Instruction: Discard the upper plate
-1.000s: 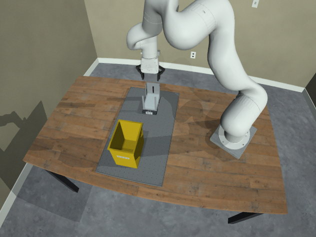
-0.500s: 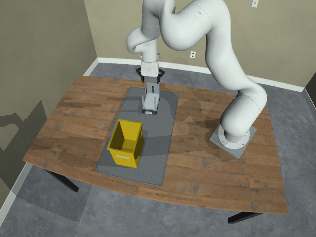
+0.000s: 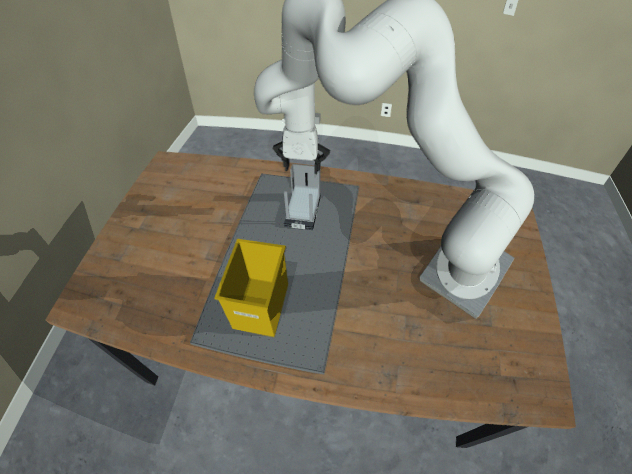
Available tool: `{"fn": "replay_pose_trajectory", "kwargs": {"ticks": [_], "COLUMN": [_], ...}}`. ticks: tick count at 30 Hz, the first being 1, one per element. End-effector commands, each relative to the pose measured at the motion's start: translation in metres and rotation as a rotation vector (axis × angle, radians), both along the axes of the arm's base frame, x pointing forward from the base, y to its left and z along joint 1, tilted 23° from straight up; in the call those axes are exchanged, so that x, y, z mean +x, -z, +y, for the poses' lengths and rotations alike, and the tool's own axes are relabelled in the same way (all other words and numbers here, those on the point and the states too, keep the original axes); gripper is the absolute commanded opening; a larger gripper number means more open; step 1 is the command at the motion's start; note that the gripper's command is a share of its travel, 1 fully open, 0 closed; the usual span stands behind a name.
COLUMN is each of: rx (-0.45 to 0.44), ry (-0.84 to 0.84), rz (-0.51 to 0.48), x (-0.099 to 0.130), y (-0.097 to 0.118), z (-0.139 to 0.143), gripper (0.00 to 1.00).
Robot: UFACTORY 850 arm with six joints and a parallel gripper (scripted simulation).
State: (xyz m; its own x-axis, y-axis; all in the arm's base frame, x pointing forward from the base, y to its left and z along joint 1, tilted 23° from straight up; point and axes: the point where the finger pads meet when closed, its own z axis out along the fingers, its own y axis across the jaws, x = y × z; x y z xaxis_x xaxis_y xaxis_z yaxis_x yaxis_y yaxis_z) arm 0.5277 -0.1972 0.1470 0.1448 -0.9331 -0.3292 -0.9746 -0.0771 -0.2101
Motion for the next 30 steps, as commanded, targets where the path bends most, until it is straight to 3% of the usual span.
{"fn": "replay_pose_trajectory", "kwargs": {"ticks": [1,30], "rx": [-0.001,-0.001], "ry": [0.000,0.000], "rz": [-0.002,-0.002], "x": [0.001,0.009], "y": [0.002,0.042], "z": [0.001,0.016], "gripper": [1.00,1.00]}}
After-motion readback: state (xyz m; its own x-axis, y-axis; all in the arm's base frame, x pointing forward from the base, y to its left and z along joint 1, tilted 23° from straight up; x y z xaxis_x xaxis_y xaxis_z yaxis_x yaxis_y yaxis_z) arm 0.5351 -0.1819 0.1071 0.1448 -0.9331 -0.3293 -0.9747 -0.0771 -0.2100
